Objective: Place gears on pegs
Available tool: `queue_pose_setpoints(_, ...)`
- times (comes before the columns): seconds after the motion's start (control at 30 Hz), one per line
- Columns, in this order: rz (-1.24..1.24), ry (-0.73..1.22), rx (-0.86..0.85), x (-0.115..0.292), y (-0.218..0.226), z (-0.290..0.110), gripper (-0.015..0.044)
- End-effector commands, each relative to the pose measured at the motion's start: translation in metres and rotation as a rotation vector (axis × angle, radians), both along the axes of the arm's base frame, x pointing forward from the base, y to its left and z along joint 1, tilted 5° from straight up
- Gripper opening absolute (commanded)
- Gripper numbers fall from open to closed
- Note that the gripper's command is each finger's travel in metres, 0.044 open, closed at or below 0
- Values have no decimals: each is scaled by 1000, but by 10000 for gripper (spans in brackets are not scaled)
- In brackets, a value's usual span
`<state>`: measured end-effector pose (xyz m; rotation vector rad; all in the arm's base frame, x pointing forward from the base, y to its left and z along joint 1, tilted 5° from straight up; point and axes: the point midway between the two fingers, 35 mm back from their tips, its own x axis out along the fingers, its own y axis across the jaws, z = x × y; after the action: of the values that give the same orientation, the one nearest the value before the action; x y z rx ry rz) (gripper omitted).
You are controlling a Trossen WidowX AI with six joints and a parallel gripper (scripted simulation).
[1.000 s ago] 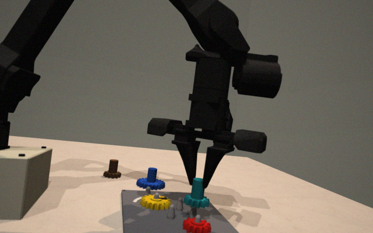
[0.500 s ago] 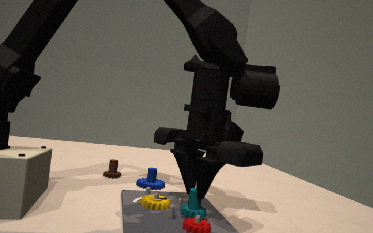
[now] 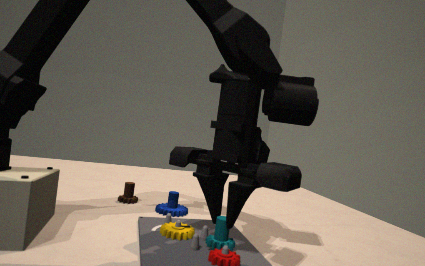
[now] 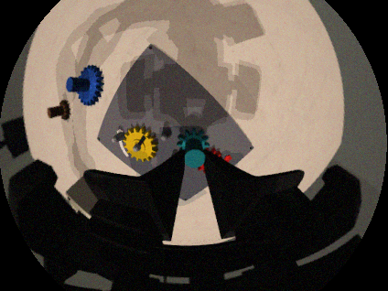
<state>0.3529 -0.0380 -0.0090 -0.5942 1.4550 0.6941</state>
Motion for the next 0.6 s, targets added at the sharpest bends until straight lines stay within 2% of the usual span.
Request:
queue_pose_setpoints(0.0,97,-6,-2,0,0,-1,0)
queue_pose_setpoints(0.23,262,-16,0,0,-1,-3,0)
queue_pose_setpoints(0.57,114,-7,-2,0,0,-5,0)
